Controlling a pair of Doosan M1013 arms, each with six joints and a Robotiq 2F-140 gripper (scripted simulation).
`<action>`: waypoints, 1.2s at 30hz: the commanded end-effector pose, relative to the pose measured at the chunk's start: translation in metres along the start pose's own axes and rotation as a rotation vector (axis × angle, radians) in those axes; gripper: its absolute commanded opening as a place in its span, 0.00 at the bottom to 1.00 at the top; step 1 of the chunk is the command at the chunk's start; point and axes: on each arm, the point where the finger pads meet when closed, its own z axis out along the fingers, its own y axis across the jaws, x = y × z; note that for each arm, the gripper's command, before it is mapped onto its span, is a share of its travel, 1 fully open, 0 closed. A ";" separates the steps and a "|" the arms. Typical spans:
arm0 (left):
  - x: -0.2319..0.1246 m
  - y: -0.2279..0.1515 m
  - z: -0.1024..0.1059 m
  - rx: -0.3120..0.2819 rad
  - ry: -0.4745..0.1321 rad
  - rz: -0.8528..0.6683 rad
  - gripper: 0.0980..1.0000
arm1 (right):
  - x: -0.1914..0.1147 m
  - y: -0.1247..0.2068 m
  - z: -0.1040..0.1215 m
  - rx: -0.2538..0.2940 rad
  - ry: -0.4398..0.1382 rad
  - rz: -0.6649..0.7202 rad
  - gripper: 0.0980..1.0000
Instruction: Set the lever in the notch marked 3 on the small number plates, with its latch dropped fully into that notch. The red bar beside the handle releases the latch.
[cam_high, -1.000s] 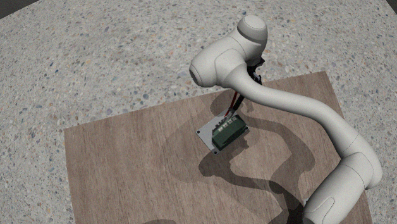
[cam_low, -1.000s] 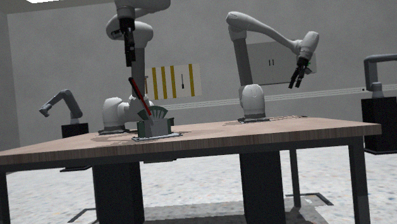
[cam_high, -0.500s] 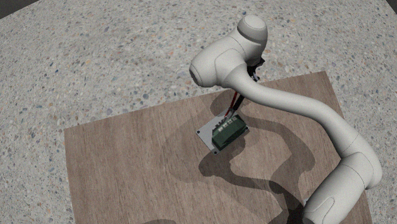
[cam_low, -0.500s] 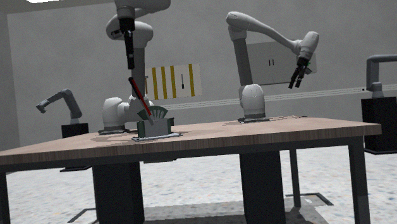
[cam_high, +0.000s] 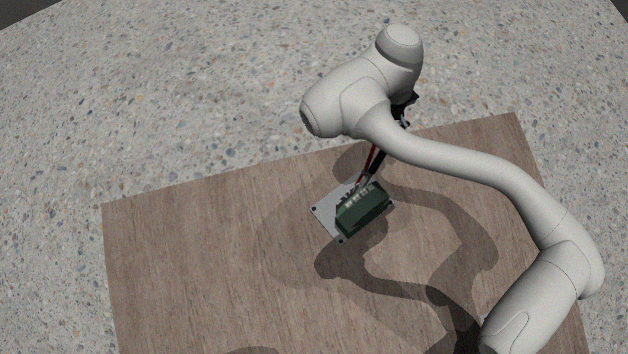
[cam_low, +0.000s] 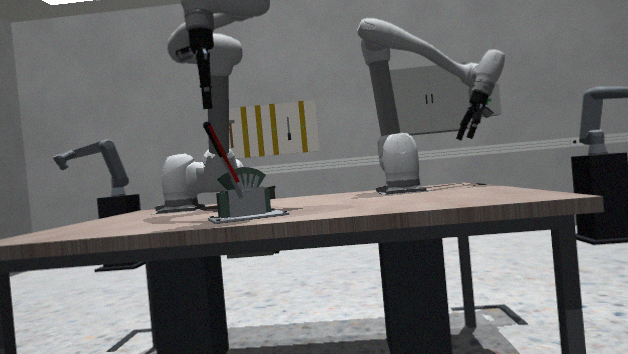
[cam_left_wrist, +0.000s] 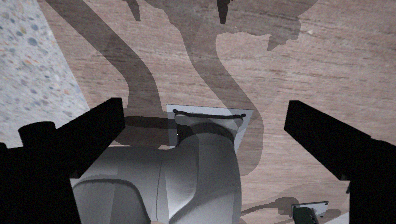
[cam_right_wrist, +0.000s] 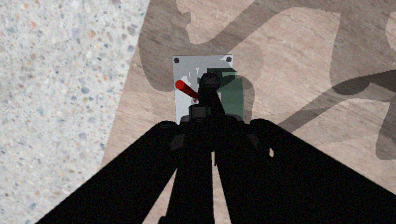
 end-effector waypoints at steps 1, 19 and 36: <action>0.000 0.000 -0.001 0.000 0.001 0.000 1.00 | 0.000 0.000 -0.001 0.002 -0.001 0.000 0.00; 0.000 0.000 -0.001 0.000 0.001 0.000 1.00 | 0.000 0.000 -0.001 0.002 -0.001 0.000 0.57; 0.000 0.000 -0.001 0.000 0.001 0.000 1.00 | 0.000 0.000 -0.001 0.002 -0.001 0.000 0.57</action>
